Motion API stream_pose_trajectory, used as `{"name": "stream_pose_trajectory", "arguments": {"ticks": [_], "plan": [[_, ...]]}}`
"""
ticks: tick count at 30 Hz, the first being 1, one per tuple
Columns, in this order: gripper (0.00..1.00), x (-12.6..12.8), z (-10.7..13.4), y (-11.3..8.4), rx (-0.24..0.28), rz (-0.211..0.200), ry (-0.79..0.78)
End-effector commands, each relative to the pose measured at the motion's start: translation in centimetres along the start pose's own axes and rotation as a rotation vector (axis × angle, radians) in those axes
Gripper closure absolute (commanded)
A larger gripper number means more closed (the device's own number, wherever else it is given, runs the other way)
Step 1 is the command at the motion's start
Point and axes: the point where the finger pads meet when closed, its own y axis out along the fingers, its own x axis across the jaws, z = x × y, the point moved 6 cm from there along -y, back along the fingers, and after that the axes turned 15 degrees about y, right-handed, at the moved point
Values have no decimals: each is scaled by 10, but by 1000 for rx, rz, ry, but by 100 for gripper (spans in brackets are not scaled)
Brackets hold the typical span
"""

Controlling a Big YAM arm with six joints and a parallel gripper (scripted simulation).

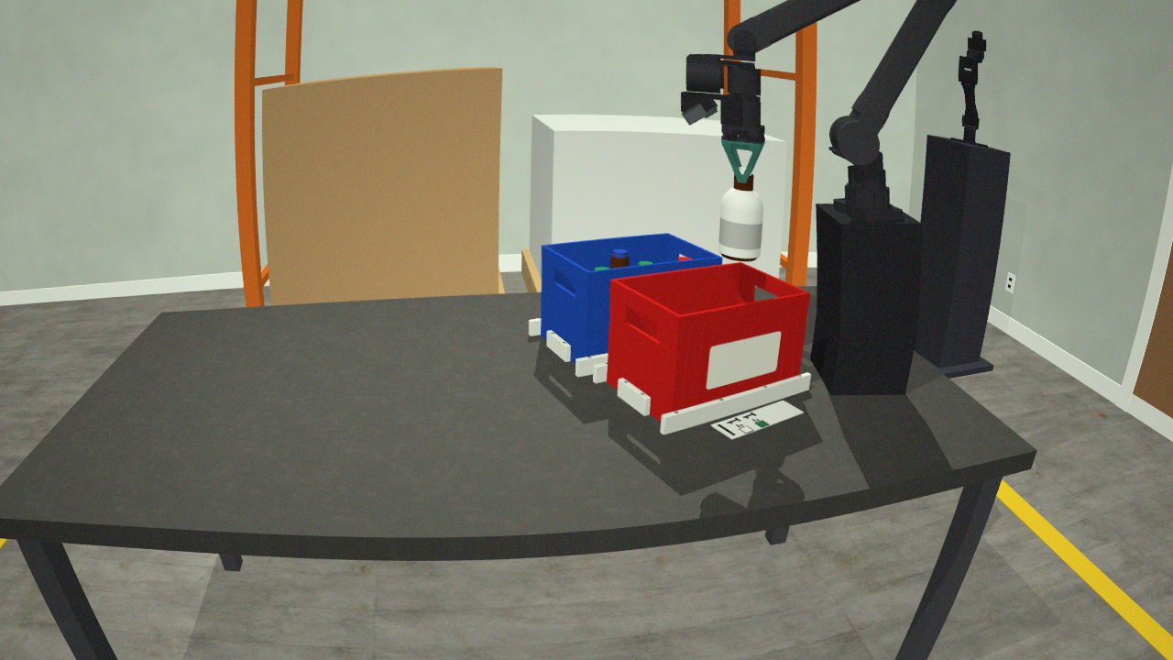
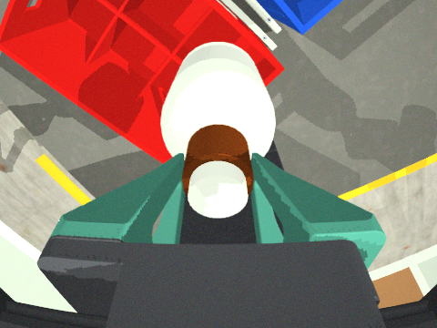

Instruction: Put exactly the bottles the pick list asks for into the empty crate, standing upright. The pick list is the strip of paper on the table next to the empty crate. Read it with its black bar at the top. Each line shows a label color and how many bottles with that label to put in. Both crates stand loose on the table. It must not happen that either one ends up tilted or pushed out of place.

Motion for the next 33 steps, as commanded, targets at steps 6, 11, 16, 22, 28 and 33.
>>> {"name": "stream_pose_trajectory", "arguments": {"ticks": [6, 11, 16, 22, 28, 33], "plan": [[100, 9, -8, -8, -55, -25, -8], [100, 7, -5, -2, -44, -20, -11], [100, 6, -3, 3, -35, -16, -13], [100, 7, -6, 2, -44, -20, -17], [100, 6, -6, 2, -43, -19, -21], [100, 2, -2, 8, -27, -12, -19]]}}
